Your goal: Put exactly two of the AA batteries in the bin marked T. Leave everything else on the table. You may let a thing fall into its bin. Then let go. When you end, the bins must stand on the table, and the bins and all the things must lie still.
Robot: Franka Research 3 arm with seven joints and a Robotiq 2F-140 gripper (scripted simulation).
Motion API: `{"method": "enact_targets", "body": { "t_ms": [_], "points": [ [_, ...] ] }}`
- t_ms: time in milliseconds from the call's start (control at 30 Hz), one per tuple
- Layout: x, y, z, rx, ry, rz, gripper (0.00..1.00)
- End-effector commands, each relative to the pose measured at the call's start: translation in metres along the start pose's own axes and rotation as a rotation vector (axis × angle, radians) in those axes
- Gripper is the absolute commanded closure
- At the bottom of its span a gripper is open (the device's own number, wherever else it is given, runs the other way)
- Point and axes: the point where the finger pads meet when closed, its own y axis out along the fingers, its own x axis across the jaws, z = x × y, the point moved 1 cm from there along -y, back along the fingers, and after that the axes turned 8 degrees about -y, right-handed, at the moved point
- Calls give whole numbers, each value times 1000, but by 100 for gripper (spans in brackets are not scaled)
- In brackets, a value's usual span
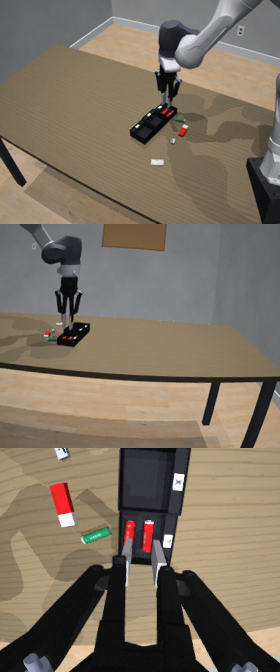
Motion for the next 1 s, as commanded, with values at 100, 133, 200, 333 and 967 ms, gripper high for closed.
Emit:
{"method": "enact_targets", "body": {
  "t_ms": [100,133,200,333,967],
  "points": [
    [-1,-5,1,-1,0,0,0],
    [-1,-9,1,-1,0,0,0],
    [-1,-17,1,-1,0,0,0],
    [-1,-33,1,-1,0,0,0],
    [-1,-101,1,-1,0,0,0]
  ]
}}
